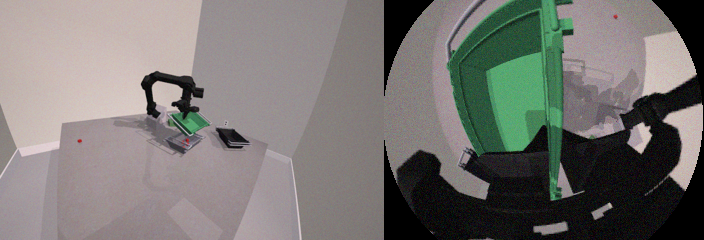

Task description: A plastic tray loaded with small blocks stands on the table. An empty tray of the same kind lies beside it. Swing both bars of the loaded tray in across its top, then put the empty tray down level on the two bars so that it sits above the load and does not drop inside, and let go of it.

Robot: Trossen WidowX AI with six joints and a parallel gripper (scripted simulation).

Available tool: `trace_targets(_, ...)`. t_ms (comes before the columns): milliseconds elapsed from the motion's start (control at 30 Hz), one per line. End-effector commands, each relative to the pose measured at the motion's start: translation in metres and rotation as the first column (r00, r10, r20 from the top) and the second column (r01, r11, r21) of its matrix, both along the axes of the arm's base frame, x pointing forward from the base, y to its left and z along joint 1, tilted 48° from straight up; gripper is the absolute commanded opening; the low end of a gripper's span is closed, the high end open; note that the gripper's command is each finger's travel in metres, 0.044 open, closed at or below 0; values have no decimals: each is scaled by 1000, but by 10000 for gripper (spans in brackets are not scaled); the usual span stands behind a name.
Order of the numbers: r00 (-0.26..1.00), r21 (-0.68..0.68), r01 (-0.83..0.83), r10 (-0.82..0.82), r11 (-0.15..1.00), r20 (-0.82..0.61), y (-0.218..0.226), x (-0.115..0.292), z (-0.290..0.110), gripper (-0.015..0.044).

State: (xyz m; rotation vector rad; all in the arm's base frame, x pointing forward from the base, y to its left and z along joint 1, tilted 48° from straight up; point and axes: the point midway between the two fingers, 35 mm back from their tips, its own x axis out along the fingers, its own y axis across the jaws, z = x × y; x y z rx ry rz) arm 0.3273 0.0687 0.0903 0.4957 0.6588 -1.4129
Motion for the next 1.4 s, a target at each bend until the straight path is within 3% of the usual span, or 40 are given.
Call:
trace_targets(0,1000,-3,-8,9,1000,10,3,1,1,0)
trace_targets(1367,1000,-1,-9,9,1000,11,-22,5,-24,0)
